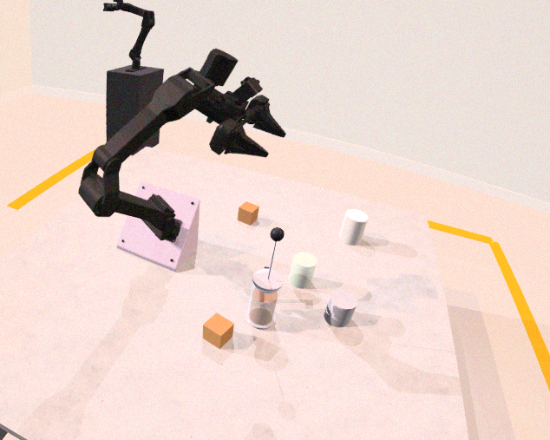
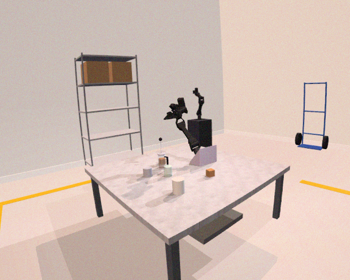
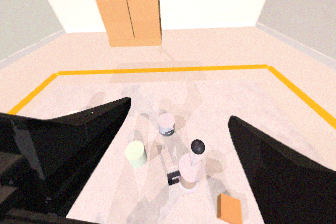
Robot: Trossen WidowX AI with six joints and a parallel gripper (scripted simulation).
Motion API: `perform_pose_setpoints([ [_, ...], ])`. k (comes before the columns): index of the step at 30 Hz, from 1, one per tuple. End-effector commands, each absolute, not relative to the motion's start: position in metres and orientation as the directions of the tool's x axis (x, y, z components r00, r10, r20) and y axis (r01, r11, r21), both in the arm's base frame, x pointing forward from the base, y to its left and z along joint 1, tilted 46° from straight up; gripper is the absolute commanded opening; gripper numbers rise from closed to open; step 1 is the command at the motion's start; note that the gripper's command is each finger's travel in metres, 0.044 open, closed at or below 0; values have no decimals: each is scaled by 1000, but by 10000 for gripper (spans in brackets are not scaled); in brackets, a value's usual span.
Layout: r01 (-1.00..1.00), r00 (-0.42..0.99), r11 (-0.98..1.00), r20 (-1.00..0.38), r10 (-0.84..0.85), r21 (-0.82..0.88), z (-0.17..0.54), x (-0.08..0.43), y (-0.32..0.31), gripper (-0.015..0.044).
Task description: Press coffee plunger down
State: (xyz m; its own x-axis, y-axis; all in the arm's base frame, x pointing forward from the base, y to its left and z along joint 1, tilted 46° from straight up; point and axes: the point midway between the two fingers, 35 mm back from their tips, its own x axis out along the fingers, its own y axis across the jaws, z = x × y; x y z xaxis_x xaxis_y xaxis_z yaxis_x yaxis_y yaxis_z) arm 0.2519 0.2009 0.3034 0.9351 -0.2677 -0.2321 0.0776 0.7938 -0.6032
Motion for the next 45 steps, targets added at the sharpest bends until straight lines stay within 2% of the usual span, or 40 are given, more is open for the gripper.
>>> perform_pose_setpoints([
  [1,315,834,685,-153,-530,-657,270,271,136,440],
  [4,364,805,651,-127,-580,-667,265,274,121,440],
  [17,361,806,652,-129,-578,-667,223,273,81,440],
  [45,356,804,656,-139,-578,-665,216,297,64,440],
])
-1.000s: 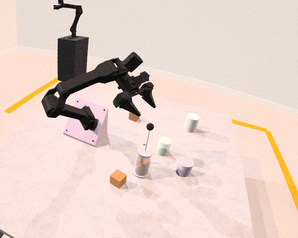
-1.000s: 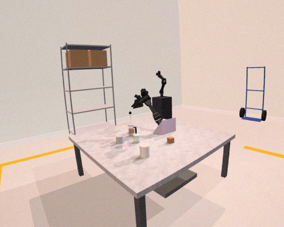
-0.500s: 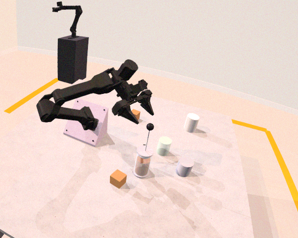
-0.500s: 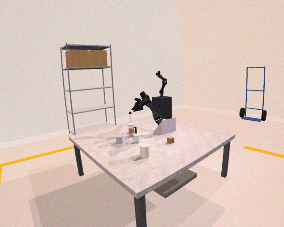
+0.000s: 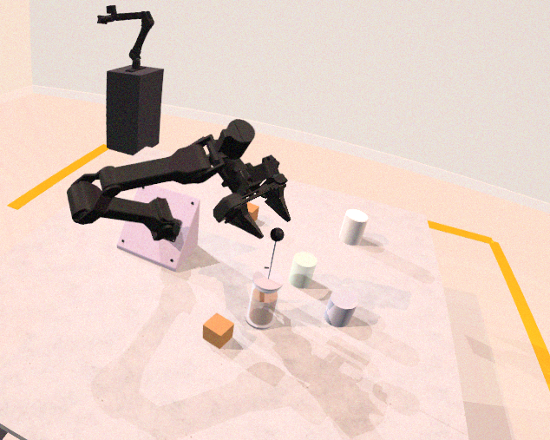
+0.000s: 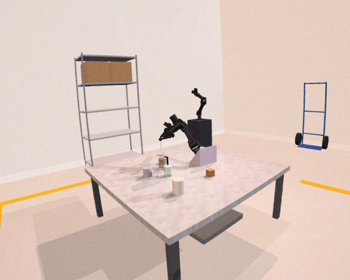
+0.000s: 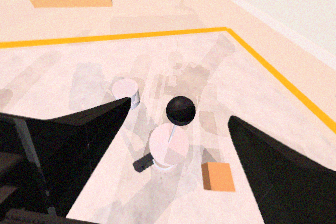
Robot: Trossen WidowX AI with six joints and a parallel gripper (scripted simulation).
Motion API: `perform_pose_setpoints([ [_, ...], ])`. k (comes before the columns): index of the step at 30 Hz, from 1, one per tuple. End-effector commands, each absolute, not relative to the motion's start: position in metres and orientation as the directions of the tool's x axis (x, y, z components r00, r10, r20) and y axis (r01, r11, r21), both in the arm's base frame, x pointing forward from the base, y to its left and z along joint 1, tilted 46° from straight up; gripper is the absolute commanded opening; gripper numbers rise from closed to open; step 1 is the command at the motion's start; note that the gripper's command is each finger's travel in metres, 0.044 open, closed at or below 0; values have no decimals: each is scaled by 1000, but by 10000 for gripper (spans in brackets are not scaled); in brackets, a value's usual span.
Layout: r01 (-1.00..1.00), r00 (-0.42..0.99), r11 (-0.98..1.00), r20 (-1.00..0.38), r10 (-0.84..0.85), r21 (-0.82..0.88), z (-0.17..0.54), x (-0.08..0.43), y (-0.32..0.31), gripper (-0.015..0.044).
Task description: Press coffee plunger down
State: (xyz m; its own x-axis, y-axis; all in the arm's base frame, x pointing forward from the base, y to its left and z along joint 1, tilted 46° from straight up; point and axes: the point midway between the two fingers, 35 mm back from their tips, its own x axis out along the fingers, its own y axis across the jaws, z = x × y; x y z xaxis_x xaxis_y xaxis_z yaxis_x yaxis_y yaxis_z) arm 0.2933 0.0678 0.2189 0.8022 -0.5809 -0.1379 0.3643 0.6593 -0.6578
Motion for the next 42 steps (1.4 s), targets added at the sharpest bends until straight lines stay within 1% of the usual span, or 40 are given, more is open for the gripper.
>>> perform_pose_setpoints([
  [1,357,805,656,-138,-578,-665,216,298,63,440],
  [8,361,807,652,-127,-577,-667,217,304,57,440],
  [20,361,807,652,-127,-577,-667,217,304,57,125],
  [22,361,807,652,-127,-577,-667,217,304,57,116],
  [42,359,806,655,-134,-577,-665,204,308,47,116],
])
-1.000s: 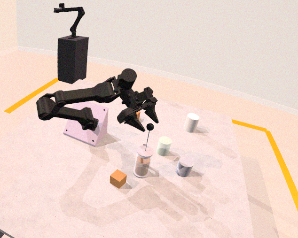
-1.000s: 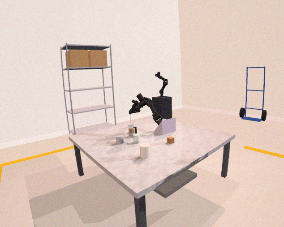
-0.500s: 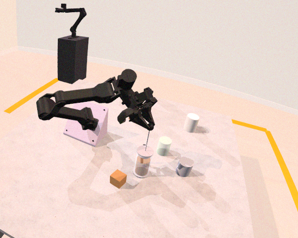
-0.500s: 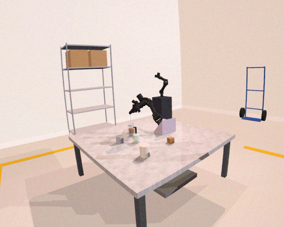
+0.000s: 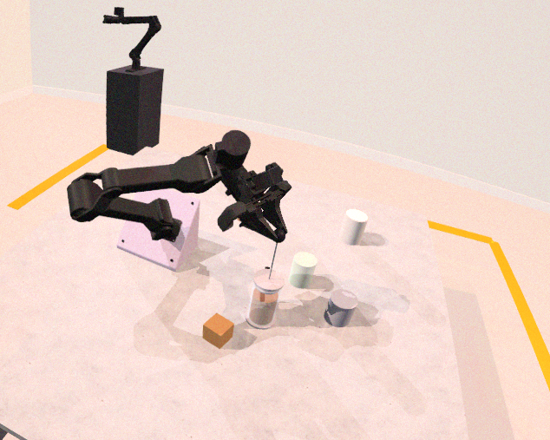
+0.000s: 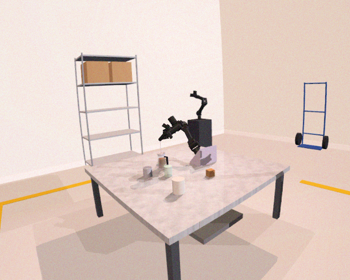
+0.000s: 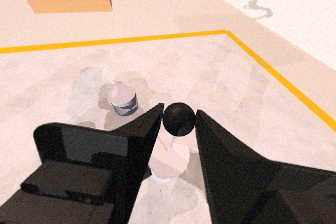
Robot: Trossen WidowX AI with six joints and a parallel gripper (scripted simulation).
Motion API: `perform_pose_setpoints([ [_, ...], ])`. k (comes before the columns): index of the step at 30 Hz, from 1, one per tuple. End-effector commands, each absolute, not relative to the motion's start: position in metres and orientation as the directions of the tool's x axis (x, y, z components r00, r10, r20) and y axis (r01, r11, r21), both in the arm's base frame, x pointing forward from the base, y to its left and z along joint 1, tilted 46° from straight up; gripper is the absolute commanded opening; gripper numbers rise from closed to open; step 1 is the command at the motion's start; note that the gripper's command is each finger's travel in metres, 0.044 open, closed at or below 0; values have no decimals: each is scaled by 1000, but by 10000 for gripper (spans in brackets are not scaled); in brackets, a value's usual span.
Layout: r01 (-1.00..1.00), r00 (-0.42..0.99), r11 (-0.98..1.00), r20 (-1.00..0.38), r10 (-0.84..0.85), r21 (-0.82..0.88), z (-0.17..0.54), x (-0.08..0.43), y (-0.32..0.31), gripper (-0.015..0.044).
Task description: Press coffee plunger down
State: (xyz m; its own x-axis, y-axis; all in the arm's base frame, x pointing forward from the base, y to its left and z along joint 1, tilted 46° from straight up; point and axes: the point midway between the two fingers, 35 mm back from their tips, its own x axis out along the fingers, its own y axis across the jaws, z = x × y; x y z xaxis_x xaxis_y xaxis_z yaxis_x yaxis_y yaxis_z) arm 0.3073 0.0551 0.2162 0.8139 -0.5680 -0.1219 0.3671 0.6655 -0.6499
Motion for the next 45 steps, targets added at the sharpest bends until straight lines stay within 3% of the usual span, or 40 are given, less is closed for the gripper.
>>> perform_pose_setpoints([
  [1,358,806,655,-134,-577,-665,203,308,46,116],
  [45,360,807,654,-129,-576,-665,153,320,-5,116],
])
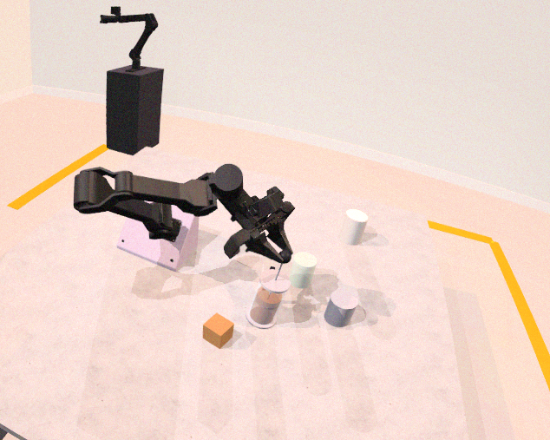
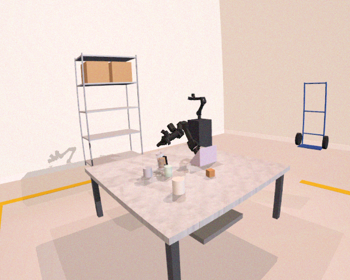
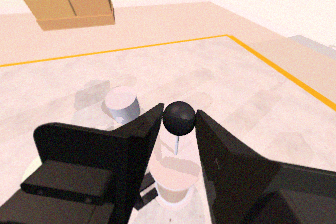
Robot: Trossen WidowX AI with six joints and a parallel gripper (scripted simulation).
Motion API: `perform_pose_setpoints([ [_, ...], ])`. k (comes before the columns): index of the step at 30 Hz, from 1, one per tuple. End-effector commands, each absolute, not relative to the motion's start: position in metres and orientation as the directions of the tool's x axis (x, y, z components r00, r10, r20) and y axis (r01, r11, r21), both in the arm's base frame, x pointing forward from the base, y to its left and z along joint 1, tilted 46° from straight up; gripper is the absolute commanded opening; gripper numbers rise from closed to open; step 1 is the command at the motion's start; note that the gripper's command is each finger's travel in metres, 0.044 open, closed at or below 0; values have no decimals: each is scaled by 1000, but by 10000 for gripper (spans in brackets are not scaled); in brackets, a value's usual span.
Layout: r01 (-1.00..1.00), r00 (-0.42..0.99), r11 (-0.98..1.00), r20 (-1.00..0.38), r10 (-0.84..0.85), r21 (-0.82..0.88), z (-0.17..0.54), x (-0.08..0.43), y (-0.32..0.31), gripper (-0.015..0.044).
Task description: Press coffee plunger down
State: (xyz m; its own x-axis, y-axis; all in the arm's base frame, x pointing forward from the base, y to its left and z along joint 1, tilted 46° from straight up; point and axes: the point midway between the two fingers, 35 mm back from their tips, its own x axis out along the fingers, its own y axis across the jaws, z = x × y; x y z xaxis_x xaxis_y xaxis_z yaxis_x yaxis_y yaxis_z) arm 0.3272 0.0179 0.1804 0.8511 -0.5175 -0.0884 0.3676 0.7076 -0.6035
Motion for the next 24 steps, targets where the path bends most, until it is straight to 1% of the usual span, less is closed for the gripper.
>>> perform_pose_setpoints([
  [1,361,807,653,-128,-576,-666,153,321,-7,116],
  [24,364,808,651,-122,-577,-666,151,335,-12,116],
])
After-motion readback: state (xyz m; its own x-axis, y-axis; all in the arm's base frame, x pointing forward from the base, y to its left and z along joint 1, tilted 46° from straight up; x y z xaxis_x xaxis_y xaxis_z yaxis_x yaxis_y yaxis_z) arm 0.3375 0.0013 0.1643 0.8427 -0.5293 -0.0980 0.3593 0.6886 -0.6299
